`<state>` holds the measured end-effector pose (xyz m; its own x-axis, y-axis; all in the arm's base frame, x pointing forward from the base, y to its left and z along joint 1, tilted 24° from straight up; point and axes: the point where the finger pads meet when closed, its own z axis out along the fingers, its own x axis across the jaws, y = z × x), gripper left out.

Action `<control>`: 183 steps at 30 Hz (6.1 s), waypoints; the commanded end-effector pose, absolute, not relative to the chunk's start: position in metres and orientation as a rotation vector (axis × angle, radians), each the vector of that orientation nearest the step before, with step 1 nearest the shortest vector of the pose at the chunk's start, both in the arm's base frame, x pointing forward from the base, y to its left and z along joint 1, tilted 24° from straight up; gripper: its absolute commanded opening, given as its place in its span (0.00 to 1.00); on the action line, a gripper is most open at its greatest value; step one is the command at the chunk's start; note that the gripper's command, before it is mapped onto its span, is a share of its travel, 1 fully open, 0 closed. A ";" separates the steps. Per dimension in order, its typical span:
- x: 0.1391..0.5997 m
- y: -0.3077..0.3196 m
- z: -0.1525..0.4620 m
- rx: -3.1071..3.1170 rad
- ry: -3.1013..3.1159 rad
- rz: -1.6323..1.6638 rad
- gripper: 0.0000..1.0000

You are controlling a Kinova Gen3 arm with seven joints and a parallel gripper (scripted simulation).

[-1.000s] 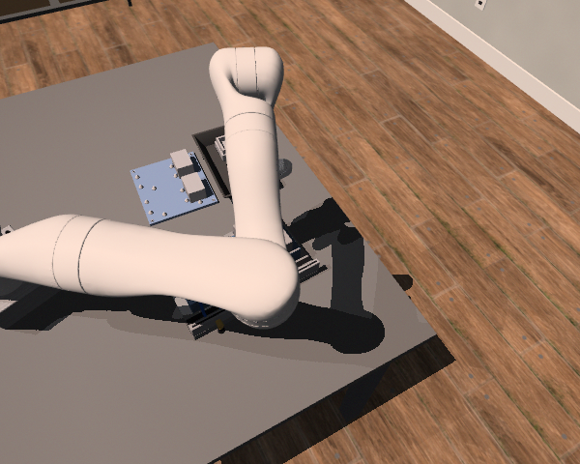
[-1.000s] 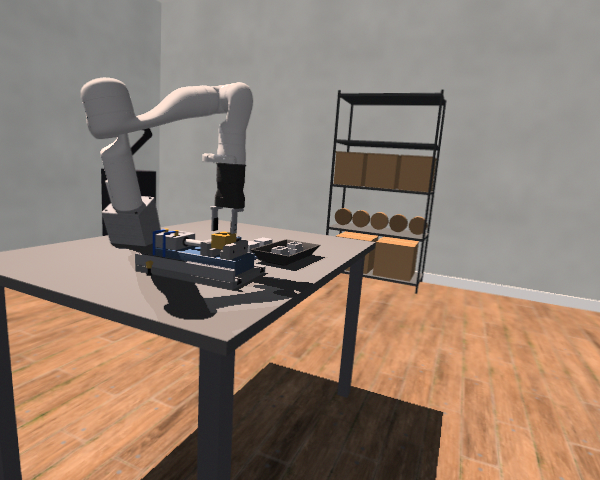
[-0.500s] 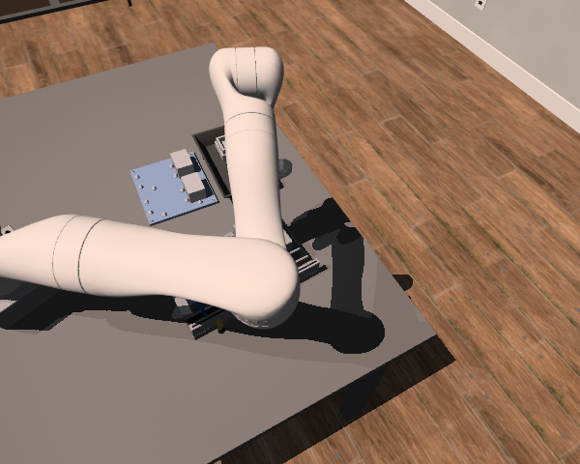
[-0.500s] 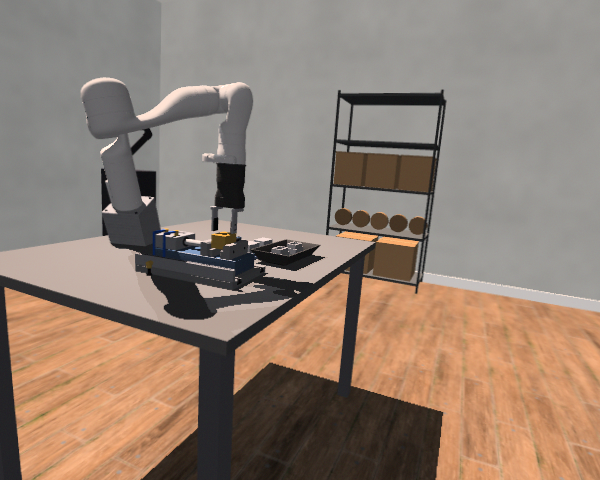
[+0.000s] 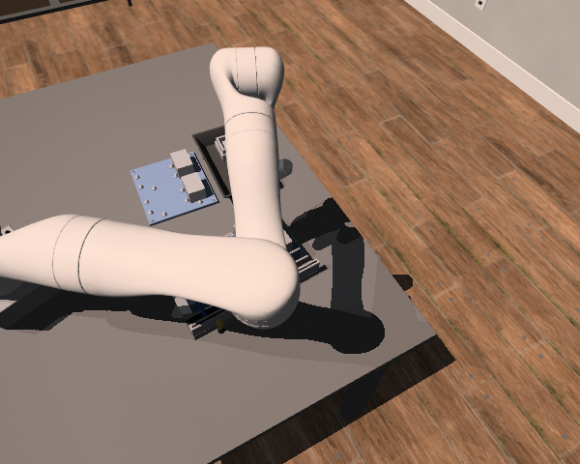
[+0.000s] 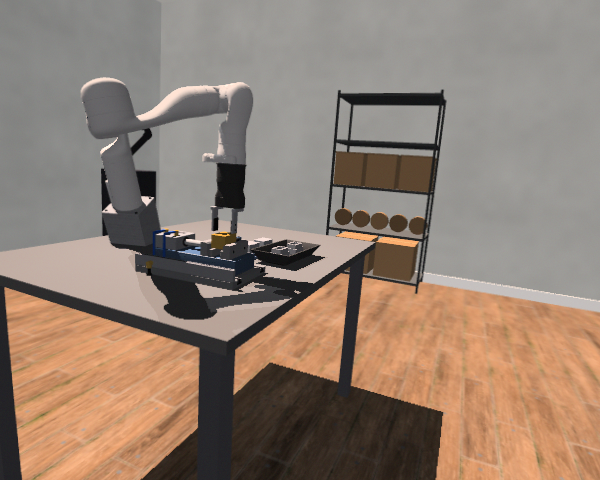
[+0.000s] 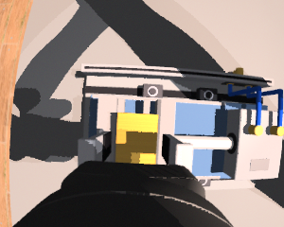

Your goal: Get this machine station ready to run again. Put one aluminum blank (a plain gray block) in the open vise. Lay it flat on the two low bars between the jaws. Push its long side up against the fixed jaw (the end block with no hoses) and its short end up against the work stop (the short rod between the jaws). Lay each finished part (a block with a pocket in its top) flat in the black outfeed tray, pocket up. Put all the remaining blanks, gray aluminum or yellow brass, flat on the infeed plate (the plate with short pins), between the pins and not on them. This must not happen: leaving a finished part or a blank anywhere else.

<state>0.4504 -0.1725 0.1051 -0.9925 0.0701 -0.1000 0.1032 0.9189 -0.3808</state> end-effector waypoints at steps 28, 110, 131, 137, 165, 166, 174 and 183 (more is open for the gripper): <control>0.453 -0.174 0.106 0.136 2.988 -0.601 1.00; 0.453 -0.174 0.106 0.136 2.988 -0.601 1.00; 0.454 -0.175 0.102 0.136 2.988 -0.601 1.00; 0.454 -0.176 0.100 0.136 2.988 -0.601 1.00; 0.454 -0.180 0.092 0.136 2.988 -0.601 1.00; 0.454 -0.180 0.092 0.136 2.988 -0.601 1.00; 0.454 -0.180 0.092 0.136 2.988 -0.601 1.00; 0.454 -0.180 0.092 0.136 2.988 -0.601 1.00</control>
